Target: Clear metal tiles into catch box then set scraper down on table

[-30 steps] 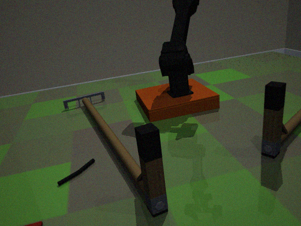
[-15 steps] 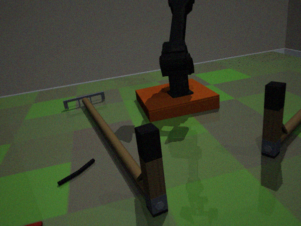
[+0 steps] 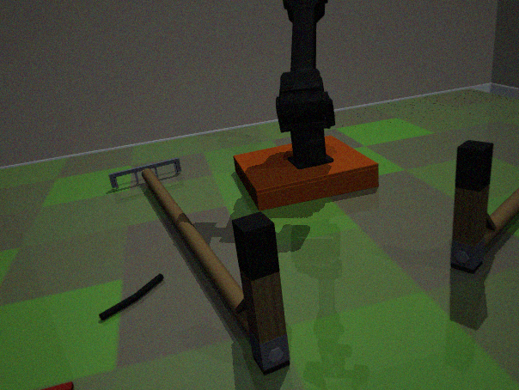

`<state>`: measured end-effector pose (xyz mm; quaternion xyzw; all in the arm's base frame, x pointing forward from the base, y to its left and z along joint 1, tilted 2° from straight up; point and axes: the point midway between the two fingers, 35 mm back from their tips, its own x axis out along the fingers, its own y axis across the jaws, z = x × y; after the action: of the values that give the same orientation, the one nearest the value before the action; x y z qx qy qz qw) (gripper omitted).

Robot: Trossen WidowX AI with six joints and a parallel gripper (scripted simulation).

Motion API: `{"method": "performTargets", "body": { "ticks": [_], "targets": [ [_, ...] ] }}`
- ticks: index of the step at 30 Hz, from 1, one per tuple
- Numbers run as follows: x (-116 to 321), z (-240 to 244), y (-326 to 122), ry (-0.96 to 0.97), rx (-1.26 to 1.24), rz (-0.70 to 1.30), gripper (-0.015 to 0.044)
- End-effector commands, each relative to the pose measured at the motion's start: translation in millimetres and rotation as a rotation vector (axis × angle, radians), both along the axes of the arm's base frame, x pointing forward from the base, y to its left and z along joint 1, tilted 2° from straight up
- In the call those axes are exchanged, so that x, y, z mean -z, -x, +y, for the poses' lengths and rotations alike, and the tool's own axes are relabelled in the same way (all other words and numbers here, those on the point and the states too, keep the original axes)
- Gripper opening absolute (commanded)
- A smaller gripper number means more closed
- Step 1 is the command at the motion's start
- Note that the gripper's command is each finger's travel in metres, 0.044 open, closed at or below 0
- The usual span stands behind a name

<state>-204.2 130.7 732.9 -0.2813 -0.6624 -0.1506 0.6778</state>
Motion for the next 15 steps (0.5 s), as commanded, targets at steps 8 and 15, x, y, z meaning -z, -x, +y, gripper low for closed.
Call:
{"method": "performTargets", "body": {
  "ticks": [8, 15],
  "targets": [
    [-7, -17, -5, -0.01, -0.002, -0.004, 0.044],
    [-11, -27, -8, -0.015, -0.005, -0.004, 0.044]
  ]
}}
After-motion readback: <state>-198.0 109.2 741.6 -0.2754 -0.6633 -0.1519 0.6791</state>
